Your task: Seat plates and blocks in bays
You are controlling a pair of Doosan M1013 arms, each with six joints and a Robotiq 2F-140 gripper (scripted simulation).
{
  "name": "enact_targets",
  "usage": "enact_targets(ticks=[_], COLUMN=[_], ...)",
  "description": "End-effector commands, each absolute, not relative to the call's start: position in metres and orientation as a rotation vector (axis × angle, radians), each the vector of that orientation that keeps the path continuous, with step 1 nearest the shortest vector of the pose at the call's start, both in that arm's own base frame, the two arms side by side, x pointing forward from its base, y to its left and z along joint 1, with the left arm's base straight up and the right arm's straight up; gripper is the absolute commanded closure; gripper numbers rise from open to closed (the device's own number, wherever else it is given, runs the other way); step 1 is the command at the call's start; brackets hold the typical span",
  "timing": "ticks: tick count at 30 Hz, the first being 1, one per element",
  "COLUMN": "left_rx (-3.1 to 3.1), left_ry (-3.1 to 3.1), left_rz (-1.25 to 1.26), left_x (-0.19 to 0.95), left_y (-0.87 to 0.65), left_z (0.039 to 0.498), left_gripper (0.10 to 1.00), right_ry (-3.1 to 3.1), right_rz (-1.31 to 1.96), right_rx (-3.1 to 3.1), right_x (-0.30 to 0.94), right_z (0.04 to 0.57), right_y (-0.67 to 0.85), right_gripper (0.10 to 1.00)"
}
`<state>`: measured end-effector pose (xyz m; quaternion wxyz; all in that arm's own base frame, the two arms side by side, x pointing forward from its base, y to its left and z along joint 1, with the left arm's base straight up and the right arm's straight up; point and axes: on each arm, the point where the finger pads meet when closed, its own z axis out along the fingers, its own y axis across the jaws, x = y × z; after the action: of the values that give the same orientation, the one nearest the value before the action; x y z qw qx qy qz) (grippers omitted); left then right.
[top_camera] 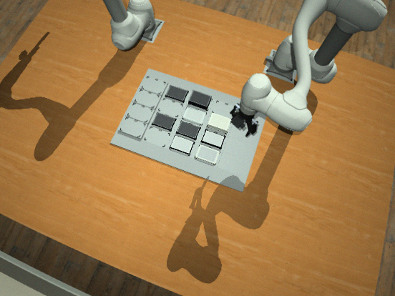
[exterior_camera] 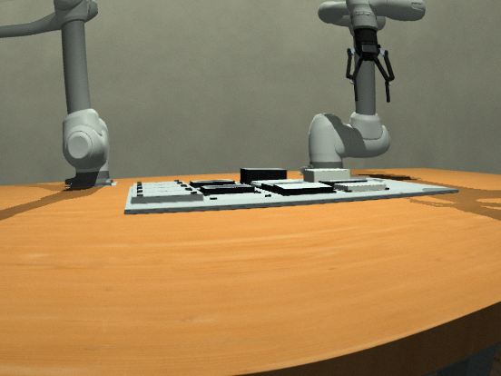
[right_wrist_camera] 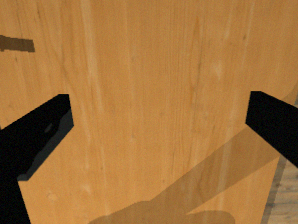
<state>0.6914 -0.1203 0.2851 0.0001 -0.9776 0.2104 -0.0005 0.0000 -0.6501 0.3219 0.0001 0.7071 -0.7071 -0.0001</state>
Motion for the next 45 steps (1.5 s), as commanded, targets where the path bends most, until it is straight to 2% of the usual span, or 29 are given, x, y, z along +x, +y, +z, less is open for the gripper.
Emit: enact_targets(ticks=[1,45], left_rx=[-3.036,-2.75], left_ry=[0.804,1.517], left_rz=[-0.004,-0.004], left_x=[0.695,0.706], left_y=[-0.136,-0.309], left_z=[0.281,0.225], left_gripper=[0.4,0.4], right_ry=[-2.221,-2.221], right_rz=[0.002,0.002], right_rx=[2.221,2.221], right_x=[0.0,0.0], right_z=[0.323,0.323], right_y=[-0.65,-0.65], right_gripper=[0.098,0.098])
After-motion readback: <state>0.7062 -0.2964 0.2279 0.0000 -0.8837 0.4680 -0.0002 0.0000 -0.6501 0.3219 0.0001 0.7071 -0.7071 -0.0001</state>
